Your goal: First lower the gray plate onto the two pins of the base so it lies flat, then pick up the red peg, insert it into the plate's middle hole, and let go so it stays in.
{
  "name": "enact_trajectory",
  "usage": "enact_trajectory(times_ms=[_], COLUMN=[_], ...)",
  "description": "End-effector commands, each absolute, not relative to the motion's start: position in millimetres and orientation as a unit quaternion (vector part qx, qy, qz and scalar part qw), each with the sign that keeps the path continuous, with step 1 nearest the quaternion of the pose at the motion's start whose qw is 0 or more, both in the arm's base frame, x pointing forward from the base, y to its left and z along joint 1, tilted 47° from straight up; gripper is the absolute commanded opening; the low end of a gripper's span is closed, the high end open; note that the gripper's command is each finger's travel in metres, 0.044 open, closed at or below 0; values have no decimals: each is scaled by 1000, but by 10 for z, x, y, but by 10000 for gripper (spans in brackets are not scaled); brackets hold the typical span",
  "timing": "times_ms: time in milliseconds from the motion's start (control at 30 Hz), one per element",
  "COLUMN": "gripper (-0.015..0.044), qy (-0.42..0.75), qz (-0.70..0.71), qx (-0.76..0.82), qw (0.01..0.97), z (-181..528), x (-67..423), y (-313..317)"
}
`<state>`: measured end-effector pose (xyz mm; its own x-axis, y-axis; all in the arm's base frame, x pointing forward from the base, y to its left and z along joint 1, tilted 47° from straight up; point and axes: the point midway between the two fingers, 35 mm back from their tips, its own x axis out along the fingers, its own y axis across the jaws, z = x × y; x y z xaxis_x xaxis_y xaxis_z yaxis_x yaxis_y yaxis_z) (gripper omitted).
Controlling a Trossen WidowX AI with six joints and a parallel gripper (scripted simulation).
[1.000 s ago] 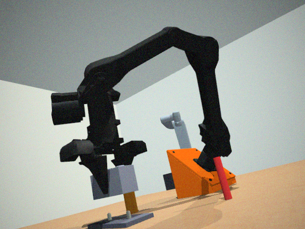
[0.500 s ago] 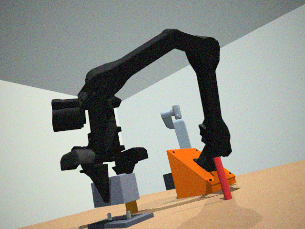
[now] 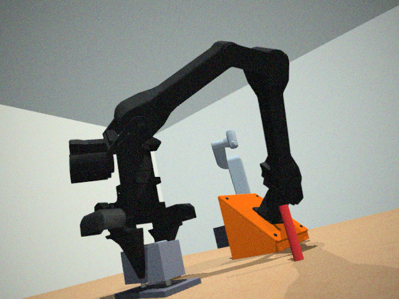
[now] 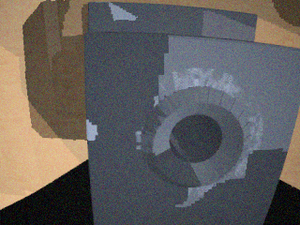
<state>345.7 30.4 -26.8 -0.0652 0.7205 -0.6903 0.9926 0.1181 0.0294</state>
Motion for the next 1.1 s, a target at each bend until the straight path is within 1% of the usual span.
enact_trajectory(times_ms=[0,200,767,933,1067], gripper=[0,0,440,440,440], qy=[690,690,690,690,689], qz=[-237,-237,-237,-238,-240], qx=[620,620,620,620,621], qw=[287,287,287,288,287], z=[-268,-268,-268,-214,155], x=[3457,3457,3457,3480,3557], y=[304,304,304,237,-182])
